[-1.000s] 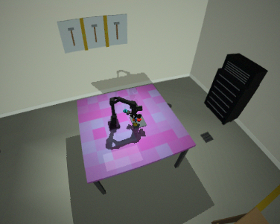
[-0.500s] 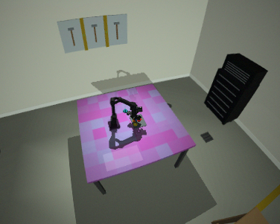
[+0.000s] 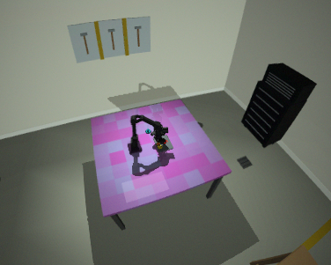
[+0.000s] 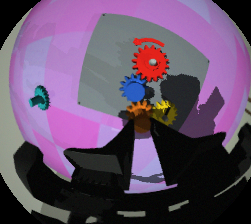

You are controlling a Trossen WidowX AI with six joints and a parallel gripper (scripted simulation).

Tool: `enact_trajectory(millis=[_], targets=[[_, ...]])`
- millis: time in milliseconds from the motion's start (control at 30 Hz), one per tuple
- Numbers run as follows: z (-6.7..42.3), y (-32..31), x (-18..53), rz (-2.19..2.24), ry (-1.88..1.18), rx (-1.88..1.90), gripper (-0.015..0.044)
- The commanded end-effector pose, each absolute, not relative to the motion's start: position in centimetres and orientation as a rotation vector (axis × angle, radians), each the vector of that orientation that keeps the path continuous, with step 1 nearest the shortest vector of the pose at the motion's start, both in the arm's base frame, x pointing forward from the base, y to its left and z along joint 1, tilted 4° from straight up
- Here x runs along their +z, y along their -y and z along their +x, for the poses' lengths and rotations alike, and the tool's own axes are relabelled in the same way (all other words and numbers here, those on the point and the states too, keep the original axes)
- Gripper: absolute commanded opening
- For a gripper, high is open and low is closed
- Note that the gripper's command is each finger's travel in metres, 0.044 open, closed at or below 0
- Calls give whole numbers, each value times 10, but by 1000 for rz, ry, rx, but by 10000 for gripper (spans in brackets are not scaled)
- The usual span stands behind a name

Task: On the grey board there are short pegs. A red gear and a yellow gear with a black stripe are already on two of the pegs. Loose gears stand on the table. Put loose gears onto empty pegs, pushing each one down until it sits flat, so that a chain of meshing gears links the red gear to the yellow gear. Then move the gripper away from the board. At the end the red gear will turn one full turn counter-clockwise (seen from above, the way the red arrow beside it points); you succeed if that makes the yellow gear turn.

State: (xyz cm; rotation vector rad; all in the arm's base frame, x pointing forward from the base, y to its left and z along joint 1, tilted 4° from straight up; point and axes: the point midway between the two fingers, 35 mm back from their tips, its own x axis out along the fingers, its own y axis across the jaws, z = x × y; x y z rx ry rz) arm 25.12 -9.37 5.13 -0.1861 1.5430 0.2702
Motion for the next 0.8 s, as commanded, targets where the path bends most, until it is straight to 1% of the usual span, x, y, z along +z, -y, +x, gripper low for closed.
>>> enact_trajectory(millis=[0, 500, 767], targets=[[251, 94, 50, -223, -1539, 305, 0], [251, 94, 47, -539, -1467, 615, 0], [251, 93, 46, -508, -1476, 585, 0]])
